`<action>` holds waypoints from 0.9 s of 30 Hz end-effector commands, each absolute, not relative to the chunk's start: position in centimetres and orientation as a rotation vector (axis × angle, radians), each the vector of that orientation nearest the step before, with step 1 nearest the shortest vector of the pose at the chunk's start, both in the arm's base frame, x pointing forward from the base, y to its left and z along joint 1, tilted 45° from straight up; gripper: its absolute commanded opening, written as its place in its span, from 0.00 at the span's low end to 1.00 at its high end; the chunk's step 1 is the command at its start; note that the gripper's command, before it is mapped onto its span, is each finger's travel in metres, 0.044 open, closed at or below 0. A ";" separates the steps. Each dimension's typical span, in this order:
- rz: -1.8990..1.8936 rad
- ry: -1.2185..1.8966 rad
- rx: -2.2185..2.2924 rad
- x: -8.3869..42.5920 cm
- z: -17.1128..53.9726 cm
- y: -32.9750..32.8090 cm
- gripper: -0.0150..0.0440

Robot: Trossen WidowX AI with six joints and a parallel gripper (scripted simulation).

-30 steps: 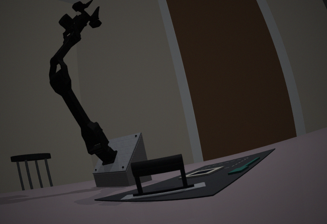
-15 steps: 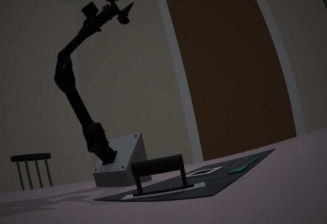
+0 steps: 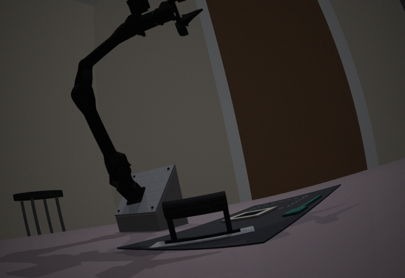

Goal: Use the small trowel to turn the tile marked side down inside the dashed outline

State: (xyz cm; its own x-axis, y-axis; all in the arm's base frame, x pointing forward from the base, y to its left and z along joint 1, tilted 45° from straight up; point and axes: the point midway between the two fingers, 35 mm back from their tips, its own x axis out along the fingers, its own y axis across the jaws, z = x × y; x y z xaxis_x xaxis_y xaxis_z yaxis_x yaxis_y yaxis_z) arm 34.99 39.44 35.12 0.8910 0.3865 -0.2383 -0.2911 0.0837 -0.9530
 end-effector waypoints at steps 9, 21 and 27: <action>0.346 0.320 -1.410 43.2 30.1 27.8 0.71; 0.161 0.731 -1.346 47.3 25.6 13.9 0.71; 0.064 0.927 -1.286 47.4 23.7 6.8 0.71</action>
